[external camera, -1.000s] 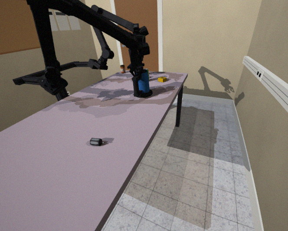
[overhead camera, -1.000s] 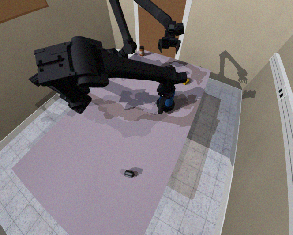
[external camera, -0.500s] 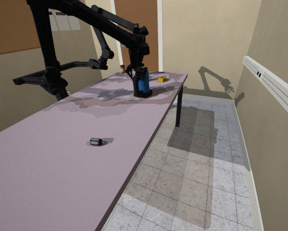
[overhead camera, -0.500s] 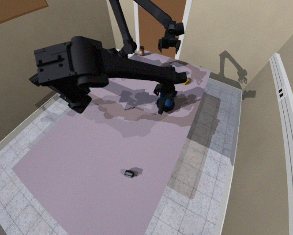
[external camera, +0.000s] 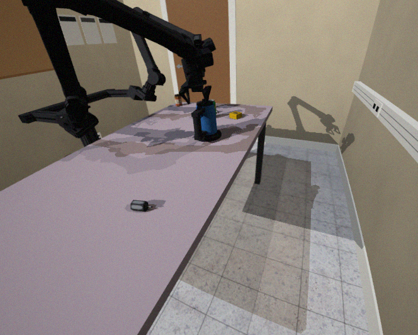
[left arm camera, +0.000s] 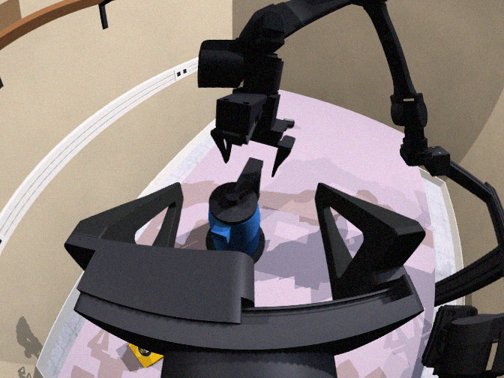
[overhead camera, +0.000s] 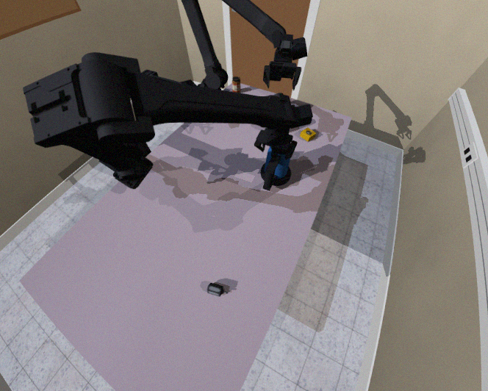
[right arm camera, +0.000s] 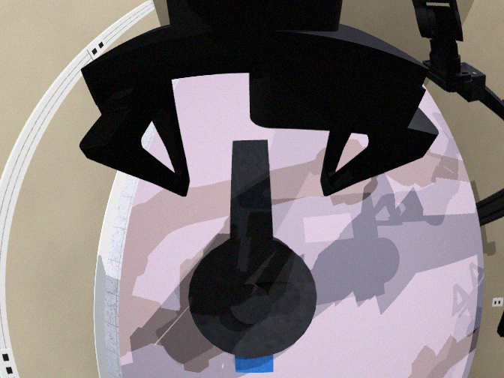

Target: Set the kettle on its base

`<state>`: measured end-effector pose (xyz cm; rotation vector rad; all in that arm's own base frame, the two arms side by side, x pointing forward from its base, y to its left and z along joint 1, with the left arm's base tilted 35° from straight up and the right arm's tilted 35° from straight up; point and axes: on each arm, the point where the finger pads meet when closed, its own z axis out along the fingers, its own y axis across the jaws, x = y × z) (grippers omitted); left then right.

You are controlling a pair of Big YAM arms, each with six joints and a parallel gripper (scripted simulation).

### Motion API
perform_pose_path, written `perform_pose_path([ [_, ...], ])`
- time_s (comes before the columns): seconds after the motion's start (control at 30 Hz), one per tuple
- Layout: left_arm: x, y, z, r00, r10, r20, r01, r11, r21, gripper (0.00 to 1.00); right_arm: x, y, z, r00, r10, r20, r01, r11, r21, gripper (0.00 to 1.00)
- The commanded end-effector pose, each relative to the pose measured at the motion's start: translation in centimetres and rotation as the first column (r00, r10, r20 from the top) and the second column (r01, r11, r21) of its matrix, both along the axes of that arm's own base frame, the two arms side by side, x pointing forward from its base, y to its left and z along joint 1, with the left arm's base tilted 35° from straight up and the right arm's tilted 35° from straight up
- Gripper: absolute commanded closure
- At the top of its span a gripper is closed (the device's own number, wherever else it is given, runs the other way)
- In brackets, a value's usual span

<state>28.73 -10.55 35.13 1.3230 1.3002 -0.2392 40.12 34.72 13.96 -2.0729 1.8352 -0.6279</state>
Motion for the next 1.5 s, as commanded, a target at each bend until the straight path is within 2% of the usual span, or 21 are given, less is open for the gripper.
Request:
perform_pose_path([
  [0.0, 0.0, 0.3, 3.6, 0.997, 0.001, 0.074, -0.003, 1.0, 0.018, 0.0, -0.9, 2.3, 5.2, 0.999, -0.003, 0.046, 0.0, 0.998, 0.067, 0.0],
  [0.1, 0.0, 0.3, 3.6, 0.997, 0.001, 0.074, -0.003, 1.0, 0.018, 0.0, -2.0, 2.4, 7.1, 0.999, 0.013, 0.048, -0.017, 0.998, 0.064, 0.0],
  [0.27, -0.2, 0.1, 3.4, 0.998, -0.007, 0.063, 0.006, 1.0, 0.014, 0.0, -3.4, 1.4, 5.3, 0.989, 0.135, 0.059, -0.137, 0.99, 0.021, 0.0],
  [0.4, -0.8, -0.1, 2.8, 0.998, -0.035, 0.052, 0.034, 0.999, 0.028, 0.0, -4.2, 0.6, 4.1, 0.953, 0.282, 0.11, -0.284, 0.959, 0.0, 0.0],
  [0.47, -0.8, -0.1, 2.8, 0.998, -0.035, 0.052, 0.034, 0.999, 0.028, 0.0, -4.2, 0.6, 4.1, 0.953, 0.282, 0.11, -0.284, 0.959, 0.0, 0.0],
  [0.6, -1.6, -0.3, 1.8, 0.997, -0.064, 0.038, 0.062, 0.997, 0.052, 0.0, -5.1, -1.1, 2.1, 0.876, 0.449, 0.178, -0.45, 0.892, -0.035, 0.0],
  [0.73, -2.4, -0.4, 0.9, 0.996, -0.09, 0.022, 0.088, 0.993, 0.077, 0.0, -7.0, -2.2, -0.2, 0.769, 0.593, 0.24, -0.598, 0.799, -0.058, 0.0],
  [0.97, -3.8, -0.6, -0.7, 0.992, -0.13, -0.006, 0.129, 0.984, 0.123, 0.0, -9.7, -3.6, -3.4, 0.59, 0.744, 0.312, -0.764, 0.64, -0.082, 0.0],
  [1.03, -3.8, -0.6, -0.7, 0.992, -0.13, -0.006, 0.129, 0.984, 0.123, 0.0, -9.7, -3.6, -3.4, 0.59, 0.744, 0.312, -0.764, 0.64, -0.082, 0.0],
  [1.17, -4.9, -0.6, -1.7, 0.987, -0.158, -0.027, 0.161, 0.975, 0.153, 0.0, -11.2, -4.2, -5.6, 0.507, 0.798, 0.325, -0.826, 0.558, -0.082, 0.0],
  [1.27, -5.6, -0.7, -2.2, 0.983, -0.179, -0.039, 0.183, 0.969, 0.168, 0.0, -11.8, -4.5, -6.9, 0.479, 0.818, 0.32, -0.848, 0.525, -0.072, 0.0],
  [1.33, -5.9, -0.8, -2.5, 0.981, -0.189, -0.045, 0.194, 0.965, 0.175, 0.0, -12.1, -4.6, -7.2, 0.468, 0.822, 0.325, -0.856, 0.513, -0.065, 0.0],
  [1.47, -6.4, -0.8, -2.8, 0.978, -0.203, -0.052, 0.209, 0.961, 0.183, 0.0, -12.0, -3.5, -5.7, 0.456, 0.811, 0.367, -0.861, 0.507, -0.05, 0.0],
])
